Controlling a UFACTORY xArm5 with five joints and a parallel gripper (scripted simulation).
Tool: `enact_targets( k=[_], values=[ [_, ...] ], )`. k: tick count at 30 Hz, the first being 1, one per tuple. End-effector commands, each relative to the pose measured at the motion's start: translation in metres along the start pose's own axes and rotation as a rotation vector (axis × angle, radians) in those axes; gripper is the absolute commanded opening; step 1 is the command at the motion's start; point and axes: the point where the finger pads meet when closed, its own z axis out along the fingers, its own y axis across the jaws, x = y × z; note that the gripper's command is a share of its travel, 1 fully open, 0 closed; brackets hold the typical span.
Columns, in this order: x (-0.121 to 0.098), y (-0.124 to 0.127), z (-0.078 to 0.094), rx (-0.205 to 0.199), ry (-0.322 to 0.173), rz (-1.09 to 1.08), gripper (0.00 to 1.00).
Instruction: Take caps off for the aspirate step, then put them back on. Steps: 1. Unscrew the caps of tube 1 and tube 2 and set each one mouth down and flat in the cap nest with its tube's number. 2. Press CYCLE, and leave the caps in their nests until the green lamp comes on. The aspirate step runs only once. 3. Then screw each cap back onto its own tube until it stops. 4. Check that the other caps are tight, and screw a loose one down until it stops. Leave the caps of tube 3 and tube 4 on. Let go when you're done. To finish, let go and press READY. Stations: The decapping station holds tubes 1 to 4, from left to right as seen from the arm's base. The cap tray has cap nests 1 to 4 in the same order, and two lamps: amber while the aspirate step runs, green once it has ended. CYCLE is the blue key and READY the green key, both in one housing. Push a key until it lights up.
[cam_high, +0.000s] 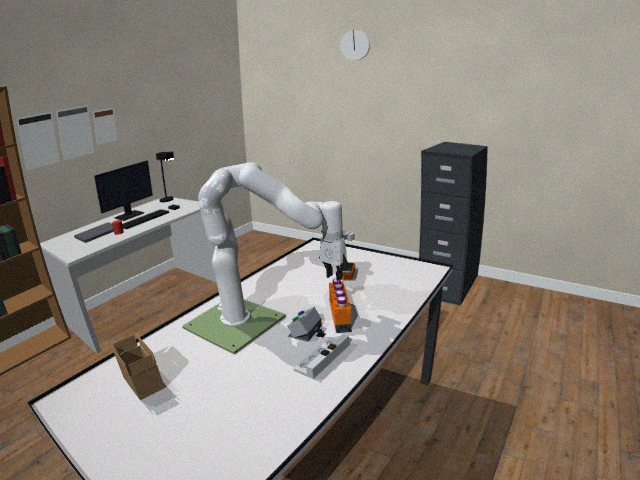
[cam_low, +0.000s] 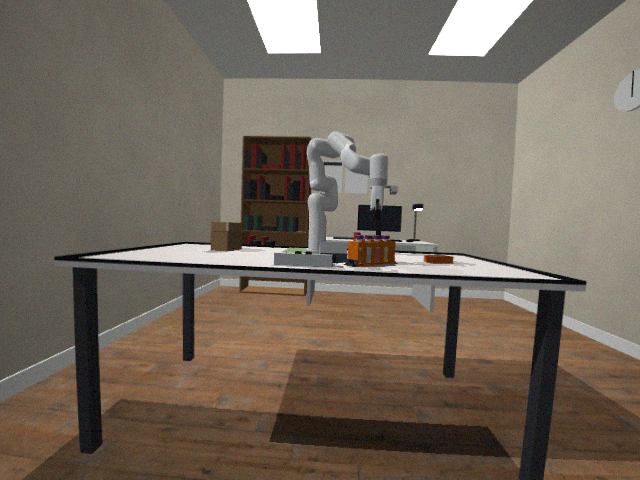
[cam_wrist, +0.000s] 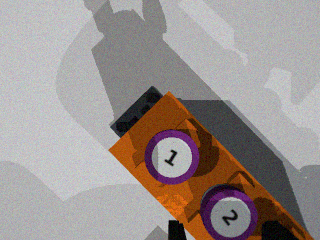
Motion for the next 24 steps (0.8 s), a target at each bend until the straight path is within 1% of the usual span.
enact_targets(
  k=[1,4,16,24],
  values=[
    [0.032,-0.016,-0.001,-0.005,-0.003,0.003,0.46],
    [0.044,-0.023,-0.001,-0.005,-0.003,0.003,0.46],
    [0.044,-0.023,-0.001,-0.005,-0.003,0.003,0.46],
    [0.044,-0.023,0.023,-0.005,-0.003,0.003,0.46]
  ],
)
